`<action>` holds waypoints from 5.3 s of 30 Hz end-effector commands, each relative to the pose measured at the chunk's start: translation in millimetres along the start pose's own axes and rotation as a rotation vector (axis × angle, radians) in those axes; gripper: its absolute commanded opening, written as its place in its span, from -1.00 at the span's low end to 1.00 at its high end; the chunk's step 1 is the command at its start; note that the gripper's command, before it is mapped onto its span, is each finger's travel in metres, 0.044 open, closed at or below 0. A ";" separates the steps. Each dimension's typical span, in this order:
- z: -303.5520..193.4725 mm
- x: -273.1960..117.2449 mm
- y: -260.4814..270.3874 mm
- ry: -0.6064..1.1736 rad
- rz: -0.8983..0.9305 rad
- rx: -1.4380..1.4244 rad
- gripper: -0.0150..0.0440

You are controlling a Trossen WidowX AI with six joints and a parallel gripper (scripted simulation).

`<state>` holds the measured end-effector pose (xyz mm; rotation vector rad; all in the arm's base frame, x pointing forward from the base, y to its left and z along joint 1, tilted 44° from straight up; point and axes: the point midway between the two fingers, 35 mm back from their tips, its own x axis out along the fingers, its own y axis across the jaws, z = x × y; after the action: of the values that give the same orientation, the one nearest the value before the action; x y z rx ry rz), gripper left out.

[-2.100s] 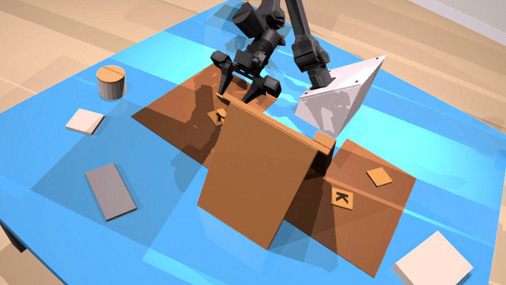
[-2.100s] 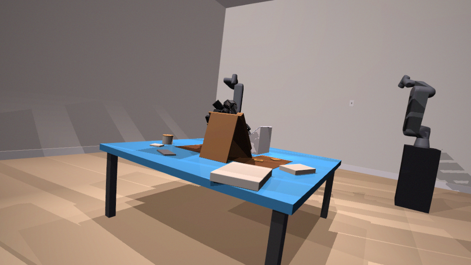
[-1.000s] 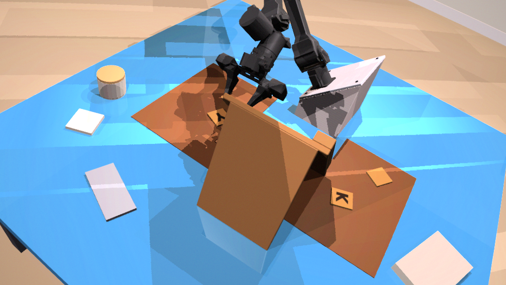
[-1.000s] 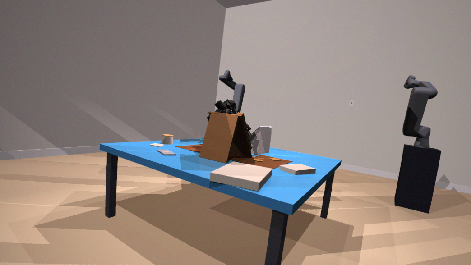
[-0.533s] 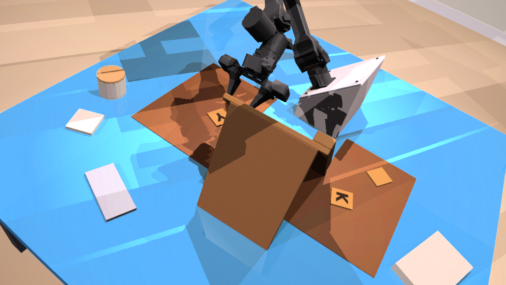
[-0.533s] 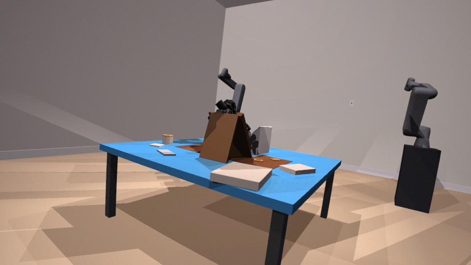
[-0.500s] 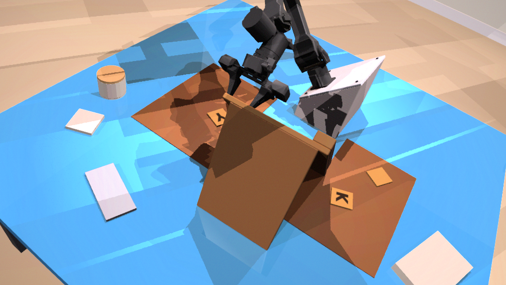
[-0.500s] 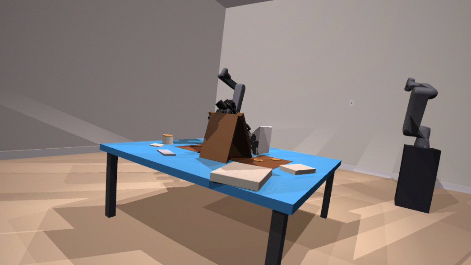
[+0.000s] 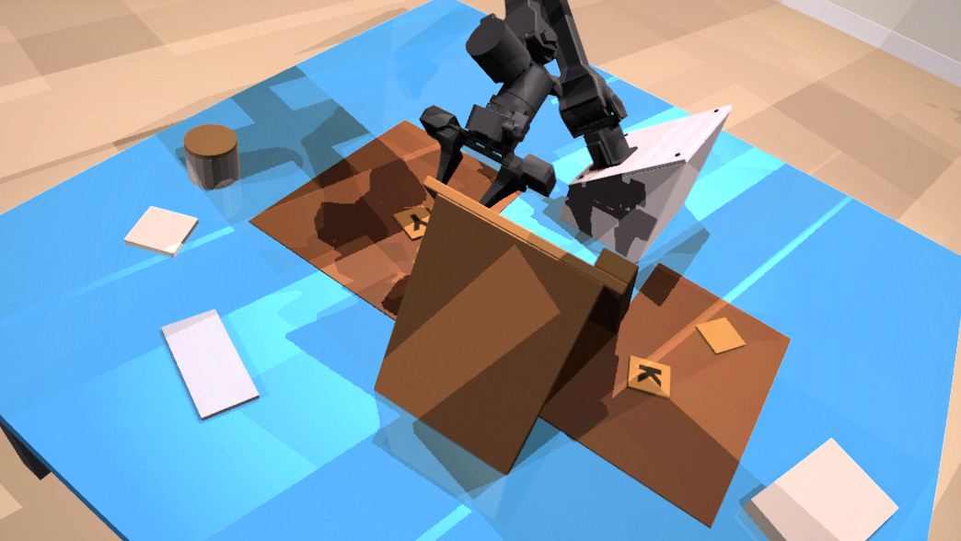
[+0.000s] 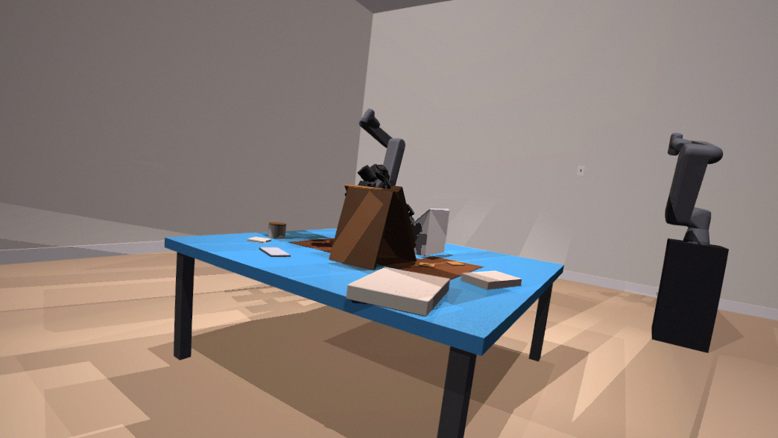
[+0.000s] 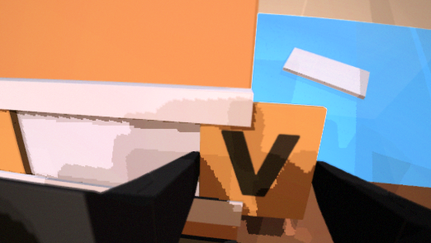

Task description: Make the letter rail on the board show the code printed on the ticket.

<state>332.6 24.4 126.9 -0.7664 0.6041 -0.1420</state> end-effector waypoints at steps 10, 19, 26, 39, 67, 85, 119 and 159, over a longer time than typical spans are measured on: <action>-0.8 0.0 7.0 0.003 -0.003 0.001 -0.49; -0.7 0.0 11.5 0.003 -0.003 0.002 -0.49; -0.6 0.0 15.1 0.003 -0.003 0.002 -0.49; -0.4 0.1 21.7 0.003 -0.003 0.002 -0.49; 0.1 0.1 36.9 0.003 -0.002 0.003 -0.49; -0.7 0.1 49.3 0.003 -0.002 0.003 -0.49; 0.8 0.0 70.7 0.003 -0.001 0.004 -0.49; 4.2 0.0 94.5 0.003 0.000 0.006 -0.49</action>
<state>324.6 92.3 63.2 -0.7663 0.6135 -0.1386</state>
